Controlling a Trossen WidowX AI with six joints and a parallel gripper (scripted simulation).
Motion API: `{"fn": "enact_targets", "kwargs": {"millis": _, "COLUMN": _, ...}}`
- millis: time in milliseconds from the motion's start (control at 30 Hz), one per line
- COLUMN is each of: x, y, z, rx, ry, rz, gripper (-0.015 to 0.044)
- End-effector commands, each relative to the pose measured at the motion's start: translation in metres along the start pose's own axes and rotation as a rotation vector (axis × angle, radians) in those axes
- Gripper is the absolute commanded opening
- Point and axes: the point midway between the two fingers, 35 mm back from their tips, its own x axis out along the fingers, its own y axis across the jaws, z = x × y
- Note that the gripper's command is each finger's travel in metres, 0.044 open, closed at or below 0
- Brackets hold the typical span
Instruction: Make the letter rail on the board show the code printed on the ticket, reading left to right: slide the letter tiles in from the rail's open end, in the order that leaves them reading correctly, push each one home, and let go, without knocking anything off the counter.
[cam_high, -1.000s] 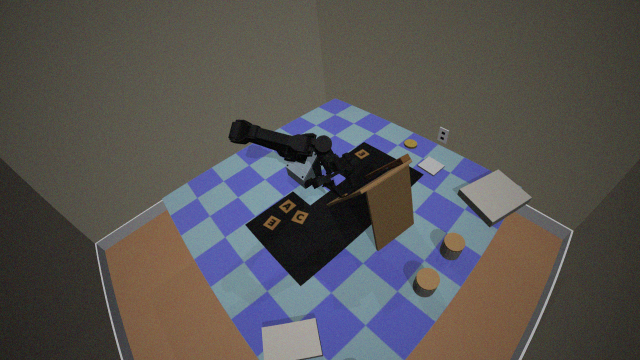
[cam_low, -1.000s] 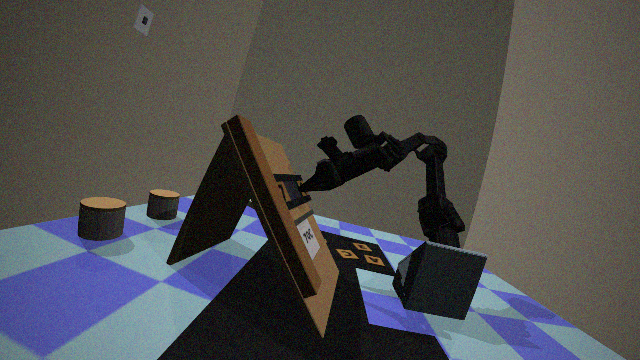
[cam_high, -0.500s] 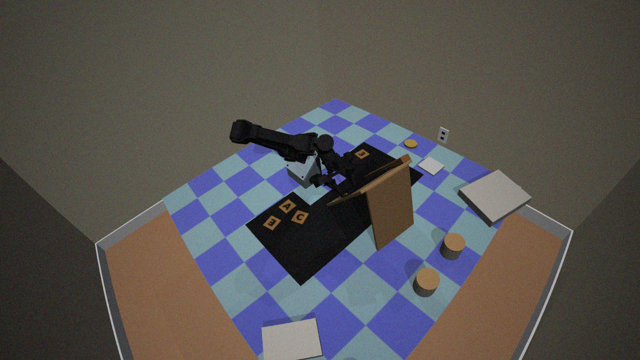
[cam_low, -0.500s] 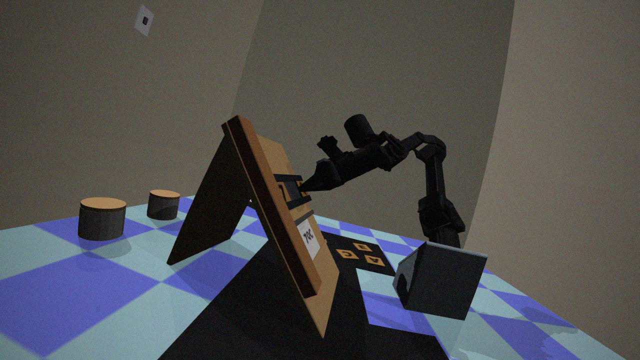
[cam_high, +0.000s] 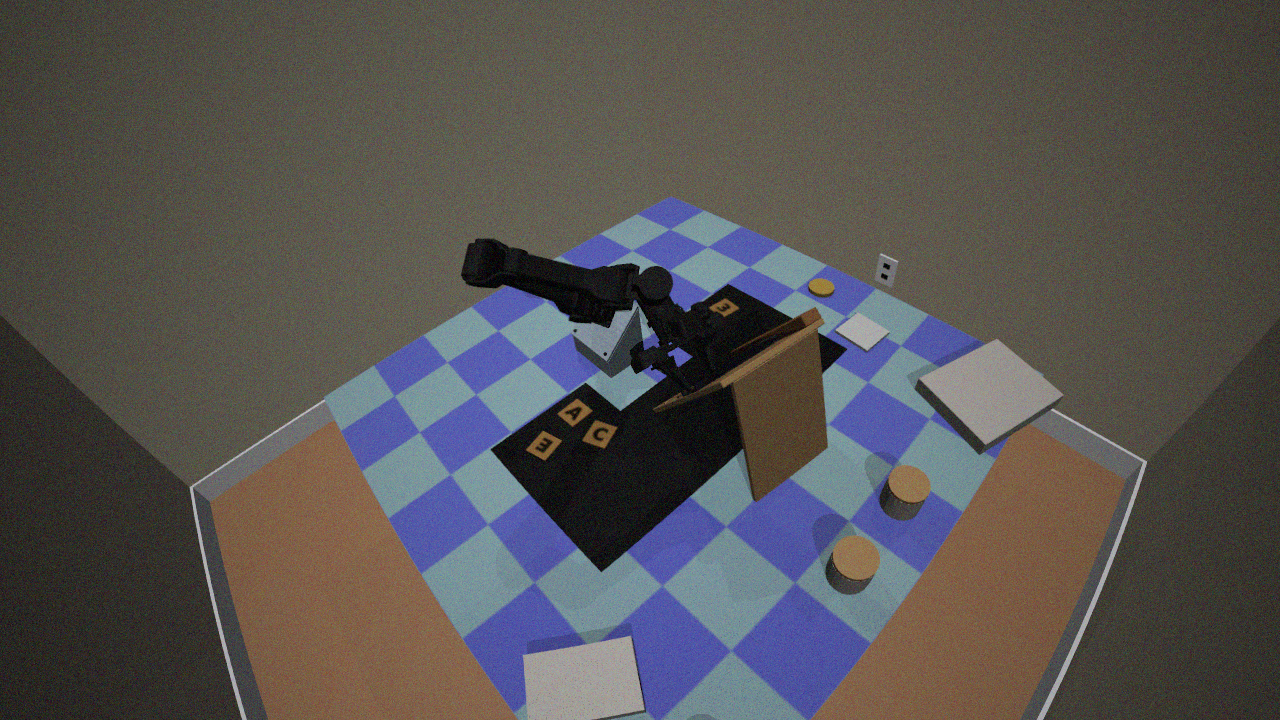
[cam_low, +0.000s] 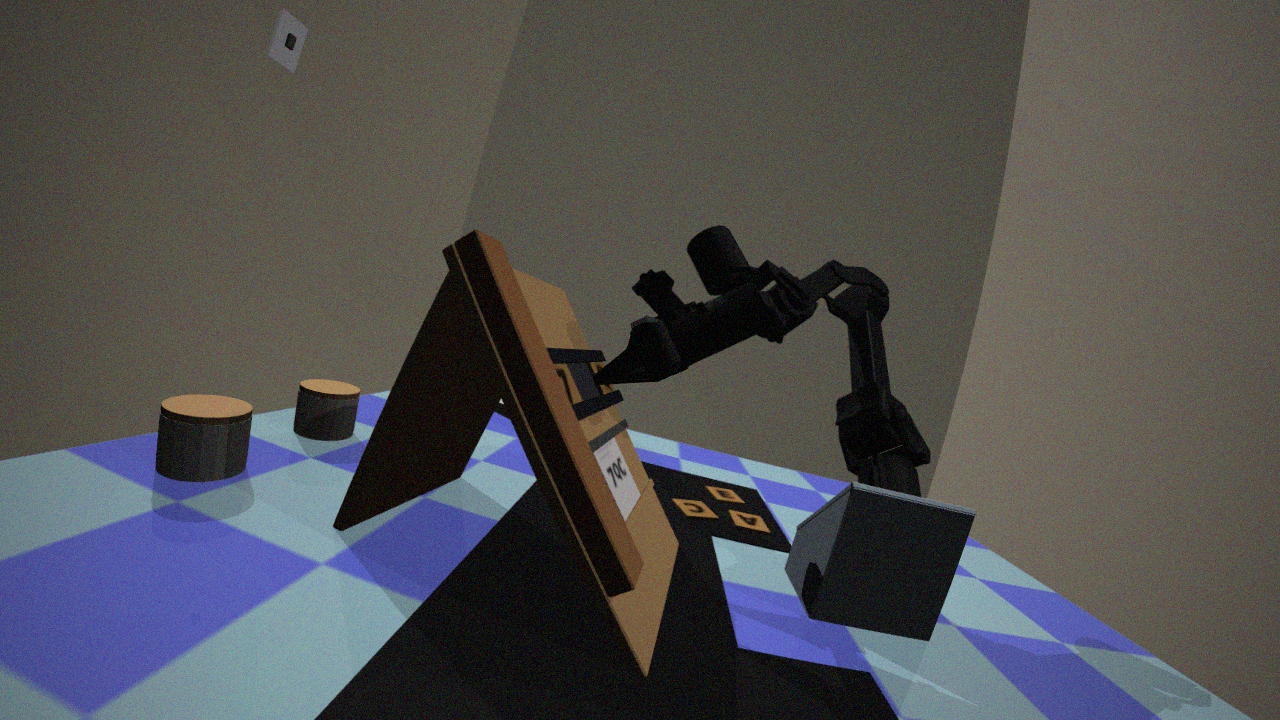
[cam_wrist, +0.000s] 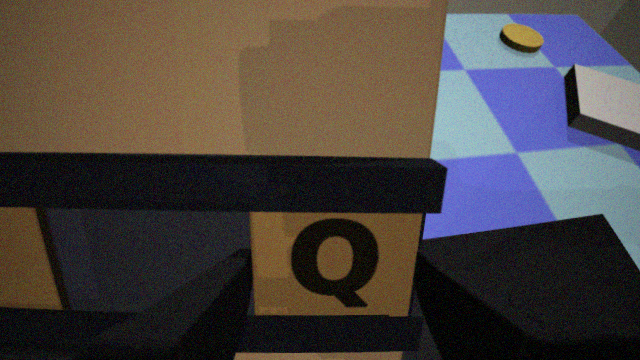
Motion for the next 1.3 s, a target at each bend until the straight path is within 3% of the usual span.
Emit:
{"fn": "enact_targets", "kwargs": {"millis": 0, "x": 0.001, "y": 0.004, "z": -0.001, "rx": 0.0, "ry": 0.003, "rz": -0.001, "gripper": 0.0}}
{"fn": "enact_targets", "kwargs": {"millis": 1267, "x": 0.001, "y": 0.025, "z": 0.0, "rx": 0.001, "ry": 0.002, "rz": -0.001, "gripper": 0.0}}
